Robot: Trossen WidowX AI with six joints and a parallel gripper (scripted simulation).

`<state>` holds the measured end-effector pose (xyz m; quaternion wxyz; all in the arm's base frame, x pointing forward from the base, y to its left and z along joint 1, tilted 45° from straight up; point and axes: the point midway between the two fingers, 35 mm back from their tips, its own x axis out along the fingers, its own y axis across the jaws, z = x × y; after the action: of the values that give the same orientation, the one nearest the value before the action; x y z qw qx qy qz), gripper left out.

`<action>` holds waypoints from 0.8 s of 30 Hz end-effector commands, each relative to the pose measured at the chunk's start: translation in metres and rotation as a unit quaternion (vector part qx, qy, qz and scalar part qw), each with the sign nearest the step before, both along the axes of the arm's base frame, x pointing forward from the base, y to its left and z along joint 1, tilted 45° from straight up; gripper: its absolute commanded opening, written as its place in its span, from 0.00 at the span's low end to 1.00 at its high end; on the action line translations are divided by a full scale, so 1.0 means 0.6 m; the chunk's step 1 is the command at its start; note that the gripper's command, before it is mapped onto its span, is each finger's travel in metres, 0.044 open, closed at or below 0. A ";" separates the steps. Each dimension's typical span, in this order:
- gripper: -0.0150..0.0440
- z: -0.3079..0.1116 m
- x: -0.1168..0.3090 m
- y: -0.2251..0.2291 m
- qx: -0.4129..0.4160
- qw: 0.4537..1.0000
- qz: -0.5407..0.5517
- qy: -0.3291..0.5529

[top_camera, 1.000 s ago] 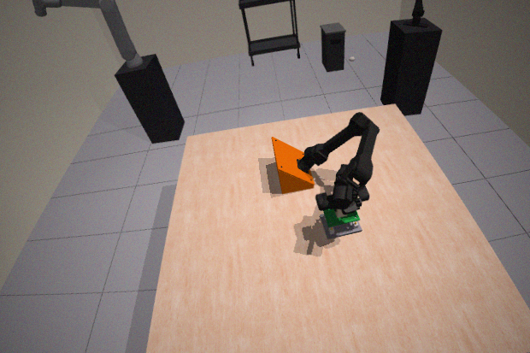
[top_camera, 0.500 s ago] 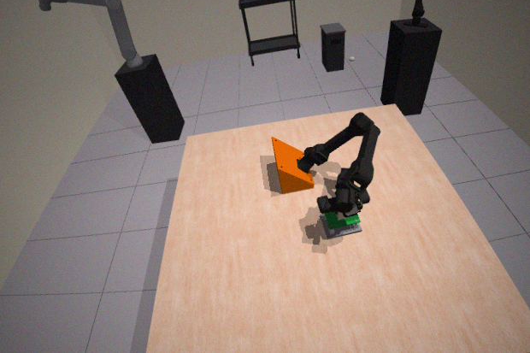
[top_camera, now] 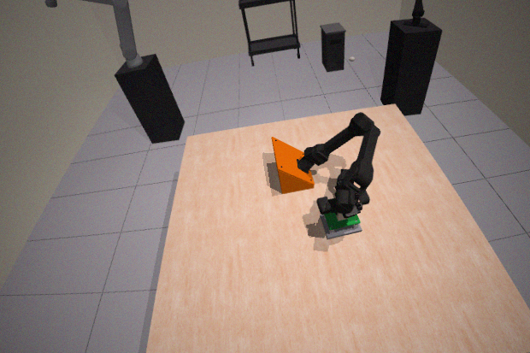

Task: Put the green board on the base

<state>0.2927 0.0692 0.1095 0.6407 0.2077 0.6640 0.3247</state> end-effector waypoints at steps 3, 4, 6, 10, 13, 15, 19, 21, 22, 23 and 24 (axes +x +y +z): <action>0.25 -0.002 0.000 0.002 0.000 1.000 0.001 0.000; 0.25 -0.003 0.000 0.003 0.000 1.000 0.000 0.000; 0.25 -0.004 0.000 0.003 0.000 1.000 0.000 0.001; 0.25 -0.006 -0.001 0.005 0.000 1.000 -0.002 0.002; 0.25 -0.008 -0.002 0.006 0.000 1.000 -0.002 0.003; 0.25 -0.008 -0.002 0.008 0.000 1.000 -0.002 0.002; 0.25 -0.010 -0.002 0.011 0.000 1.000 -0.002 0.002; 0.25 -0.011 -0.002 0.012 0.000 1.000 -0.001 0.002; 0.25 -0.011 -0.002 0.013 0.000 1.000 -0.001 0.001; 0.25 -0.012 -0.002 0.014 0.000 1.000 -0.001 0.001; 0.25 -0.012 -0.002 0.015 0.000 1.000 -0.001 0.001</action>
<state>0.2922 0.0760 0.1022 0.6402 0.2067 0.6653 0.3237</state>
